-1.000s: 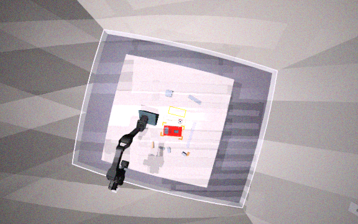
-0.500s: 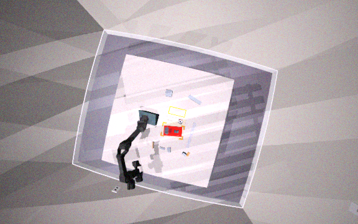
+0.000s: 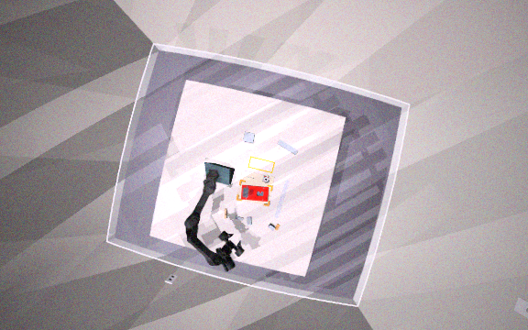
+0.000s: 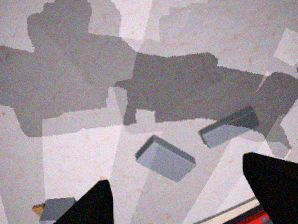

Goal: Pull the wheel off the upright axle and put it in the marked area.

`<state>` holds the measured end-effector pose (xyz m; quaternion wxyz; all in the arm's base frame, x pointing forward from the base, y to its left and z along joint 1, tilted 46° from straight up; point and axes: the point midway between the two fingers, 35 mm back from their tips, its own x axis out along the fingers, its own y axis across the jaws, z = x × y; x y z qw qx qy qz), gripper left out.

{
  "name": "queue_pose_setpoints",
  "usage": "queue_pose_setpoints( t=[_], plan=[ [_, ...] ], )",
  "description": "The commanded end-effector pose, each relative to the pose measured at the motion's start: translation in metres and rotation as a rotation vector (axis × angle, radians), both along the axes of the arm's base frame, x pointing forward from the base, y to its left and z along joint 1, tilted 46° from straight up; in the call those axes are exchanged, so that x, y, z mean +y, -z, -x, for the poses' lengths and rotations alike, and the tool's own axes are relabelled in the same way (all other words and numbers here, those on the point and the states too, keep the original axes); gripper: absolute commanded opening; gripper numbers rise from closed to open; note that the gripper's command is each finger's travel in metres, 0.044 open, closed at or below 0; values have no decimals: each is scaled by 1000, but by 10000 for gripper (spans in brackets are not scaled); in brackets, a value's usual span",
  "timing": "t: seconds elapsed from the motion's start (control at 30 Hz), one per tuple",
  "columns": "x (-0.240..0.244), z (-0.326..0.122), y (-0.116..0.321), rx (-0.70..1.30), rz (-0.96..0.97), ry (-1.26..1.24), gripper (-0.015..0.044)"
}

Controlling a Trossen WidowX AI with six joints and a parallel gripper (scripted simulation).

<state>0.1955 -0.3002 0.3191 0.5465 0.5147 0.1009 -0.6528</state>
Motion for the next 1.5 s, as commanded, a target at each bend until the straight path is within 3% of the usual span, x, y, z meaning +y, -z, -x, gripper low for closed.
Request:
queue_pose_setpoints(
  t=[0.0, 0.4, 0.7, 1.0, 1.47],
  plan=[
    [8, -39, 36, 123, -40, -137, 300],
    [93, -147, 170, 624, -106, -668, 300],
    [169, -174, 247, 920, -94, -985, 300],
    [268, -166, 336, 1453, 63, -1413, 300],
    [251, -165, 349, 1464, 67, -1422, 300]
  ],
)
